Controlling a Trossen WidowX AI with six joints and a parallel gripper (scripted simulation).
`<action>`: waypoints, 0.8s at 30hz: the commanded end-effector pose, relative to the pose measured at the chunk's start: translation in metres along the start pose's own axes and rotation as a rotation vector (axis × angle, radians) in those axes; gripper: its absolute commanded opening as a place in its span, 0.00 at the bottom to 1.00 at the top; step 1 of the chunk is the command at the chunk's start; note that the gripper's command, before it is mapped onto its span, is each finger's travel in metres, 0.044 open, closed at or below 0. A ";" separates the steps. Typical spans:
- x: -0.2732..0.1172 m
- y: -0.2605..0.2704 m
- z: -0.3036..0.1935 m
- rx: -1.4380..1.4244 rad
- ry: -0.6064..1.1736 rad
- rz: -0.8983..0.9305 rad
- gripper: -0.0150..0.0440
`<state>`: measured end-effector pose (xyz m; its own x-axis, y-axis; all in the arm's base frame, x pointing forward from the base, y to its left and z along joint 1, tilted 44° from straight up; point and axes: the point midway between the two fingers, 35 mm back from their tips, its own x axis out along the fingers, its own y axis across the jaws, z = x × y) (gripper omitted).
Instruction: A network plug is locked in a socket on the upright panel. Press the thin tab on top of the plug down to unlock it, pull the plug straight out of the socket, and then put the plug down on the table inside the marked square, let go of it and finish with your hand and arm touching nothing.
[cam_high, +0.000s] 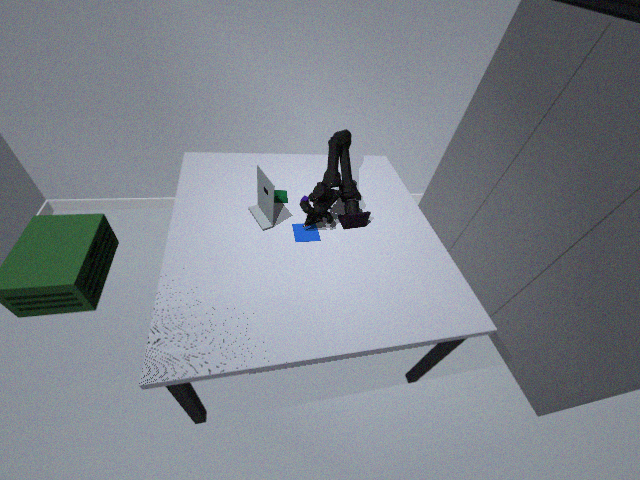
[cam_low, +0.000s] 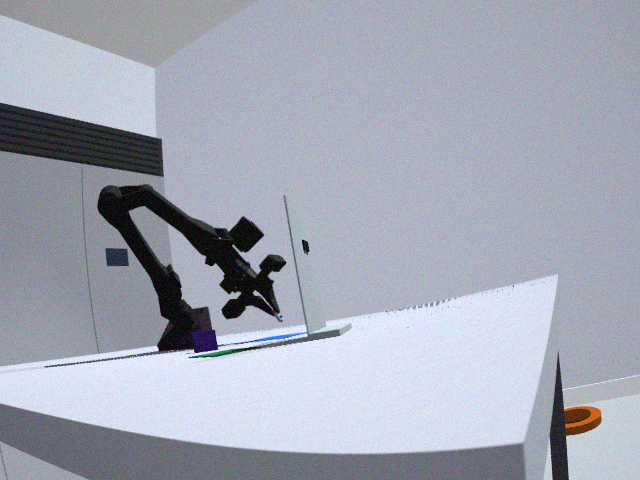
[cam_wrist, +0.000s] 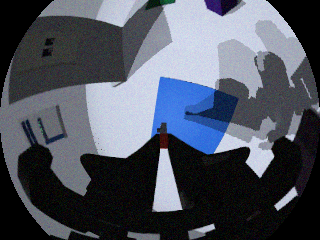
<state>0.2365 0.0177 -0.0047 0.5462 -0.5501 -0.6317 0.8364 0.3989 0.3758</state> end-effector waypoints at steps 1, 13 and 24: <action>0.005 -0.005 0.000 -0.008 0.003 -0.007 0.25; 0.014 -0.013 0.001 -0.009 0.001 -0.005 0.25; 0.022 -0.021 0.003 -0.010 -0.001 -0.003 0.25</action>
<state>0.2338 -0.0012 -0.0211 0.5489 -0.5513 -0.6283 0.8347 0.4019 0.3765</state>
